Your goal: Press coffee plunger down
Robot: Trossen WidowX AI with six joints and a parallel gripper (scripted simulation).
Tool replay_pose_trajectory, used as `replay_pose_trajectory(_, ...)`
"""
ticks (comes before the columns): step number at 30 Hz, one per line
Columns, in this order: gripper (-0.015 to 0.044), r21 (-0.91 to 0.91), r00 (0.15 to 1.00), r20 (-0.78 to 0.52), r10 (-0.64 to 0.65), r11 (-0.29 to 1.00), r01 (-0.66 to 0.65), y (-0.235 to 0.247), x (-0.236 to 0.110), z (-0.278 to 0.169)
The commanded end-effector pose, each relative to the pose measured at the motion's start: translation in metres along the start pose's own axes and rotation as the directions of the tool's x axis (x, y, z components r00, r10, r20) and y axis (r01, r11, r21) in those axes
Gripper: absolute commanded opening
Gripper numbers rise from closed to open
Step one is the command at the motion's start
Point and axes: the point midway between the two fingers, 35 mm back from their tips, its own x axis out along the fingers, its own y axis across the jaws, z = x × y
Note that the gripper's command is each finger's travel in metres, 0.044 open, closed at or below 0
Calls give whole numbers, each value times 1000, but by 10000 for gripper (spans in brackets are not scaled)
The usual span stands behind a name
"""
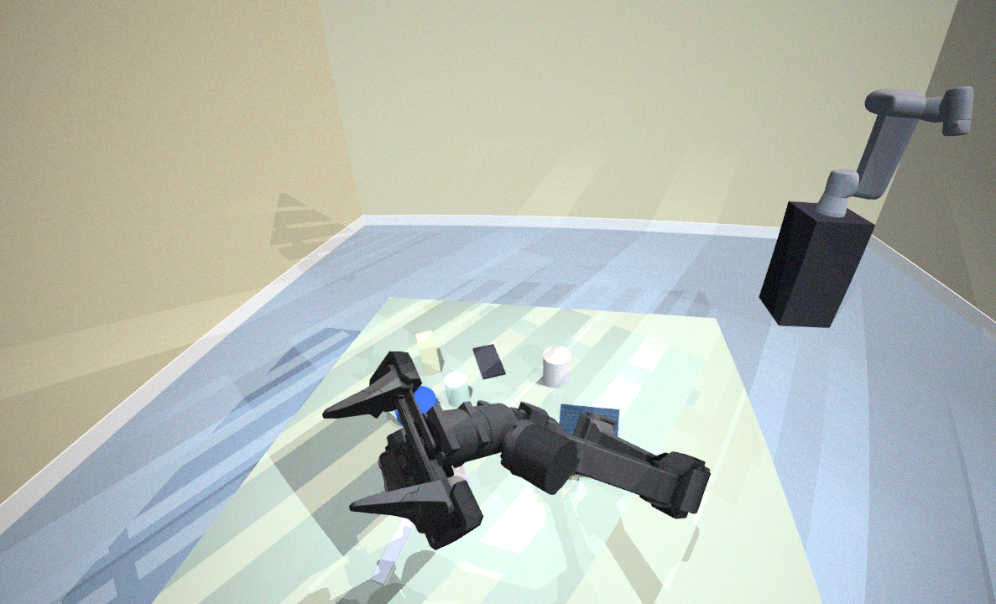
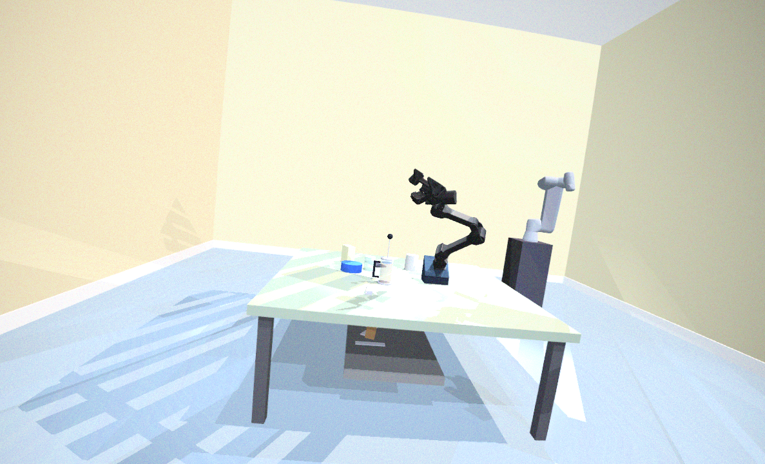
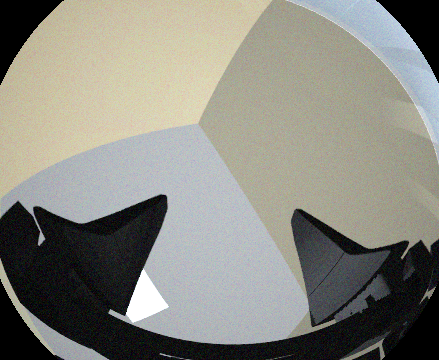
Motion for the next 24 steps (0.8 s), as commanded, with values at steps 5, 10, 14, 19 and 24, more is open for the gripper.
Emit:
replay_pose_trajectory(5, 440, 95, 988, 126, 87, 991, -99, 30, -4, 24)
replay_pose_trajectory(10, 440, 290, 886, 382, 262, 876, -384, 95, -32, 72)
replay_pose_trajectory(14, 440, 414, 737, 567, 368, 647, -641, 141, -71, 104)
replay_pose_trajectory(19, 440, 493, 503, 758, 416, 140, -859, 183, -138, 134)
replay_pose_trajectory(24, 440, 413, 276, 906, 321, -532, -739, 198, -219, 153)
